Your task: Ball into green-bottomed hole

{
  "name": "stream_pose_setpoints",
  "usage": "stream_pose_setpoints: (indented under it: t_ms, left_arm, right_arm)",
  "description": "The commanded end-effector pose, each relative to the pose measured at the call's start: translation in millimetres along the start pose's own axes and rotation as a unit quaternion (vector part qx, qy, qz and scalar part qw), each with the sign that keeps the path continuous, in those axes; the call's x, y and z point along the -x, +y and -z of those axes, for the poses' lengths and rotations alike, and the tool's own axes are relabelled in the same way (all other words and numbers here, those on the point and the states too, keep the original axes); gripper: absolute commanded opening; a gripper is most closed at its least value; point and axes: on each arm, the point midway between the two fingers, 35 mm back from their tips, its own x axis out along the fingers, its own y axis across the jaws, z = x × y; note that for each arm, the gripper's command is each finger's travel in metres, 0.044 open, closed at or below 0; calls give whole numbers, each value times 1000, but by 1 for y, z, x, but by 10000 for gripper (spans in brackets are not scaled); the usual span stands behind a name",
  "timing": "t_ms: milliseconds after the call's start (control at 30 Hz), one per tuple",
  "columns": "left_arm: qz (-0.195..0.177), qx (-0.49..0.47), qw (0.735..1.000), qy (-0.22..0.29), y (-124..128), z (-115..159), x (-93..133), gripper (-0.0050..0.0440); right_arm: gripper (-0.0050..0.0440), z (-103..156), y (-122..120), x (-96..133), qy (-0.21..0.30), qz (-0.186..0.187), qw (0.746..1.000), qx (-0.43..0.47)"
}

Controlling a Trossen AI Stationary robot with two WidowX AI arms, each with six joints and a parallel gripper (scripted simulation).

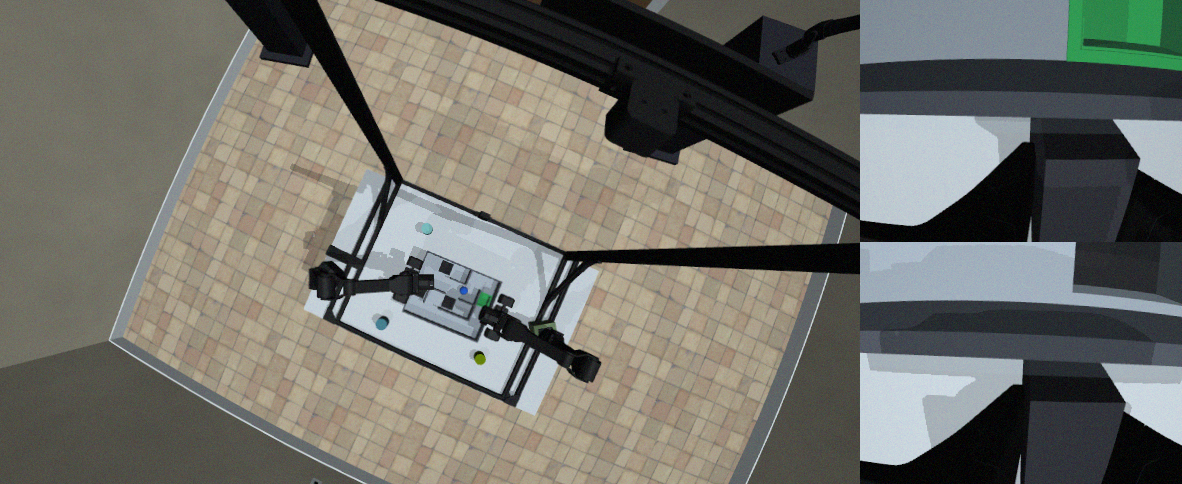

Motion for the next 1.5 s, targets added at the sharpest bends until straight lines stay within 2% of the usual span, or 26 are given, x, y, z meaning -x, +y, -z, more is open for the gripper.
stream_pose_setpoints:
  t_ms: [0, 100, 267, 433, 600, 733, 1133, 1467]
  left_arm:
    - [4, 0, 1000, -4, 0, 3, -2, 20]
    - [16, 0, 1000, -6, 1, 3, -3, 20]
    - [-3, 0, 1000, 1, 0, 2, 0, 20]
    - [-5, 0, 1000, 14, -1, 1, 6, 20]
    - [1, -1, 1000, 27, 0, -1, 11, 20]
    - [22, 0, 999, 43, 2, -3, 17, 20]
    - [34, 0, 999, 7, 3, 2, 3, 20]
    - [4, 0, 1000, -4, 0, 3, -1, 20]
  right_arm:
    - [20, -2, 0, 1, 5, -4, 1000, 0]
    - [20, -2, -1, 2, 7, -16, 1000, 0]
    - [20, -1, 1, -1, 0, 3, 1000, 0]
    - [20, 0, 1, -6, -13, 6, 1000, -1]
    - [20, 1, 1, -12, -26, -1, 1000, -1]
    - [20, 2, -1, -18, -42, -22, 999, 0]
    - [20, -1, -3, -4, -6, -34, 999, 0]
    - [20, -2, 0, 1, 5, -4, 1000, 0]
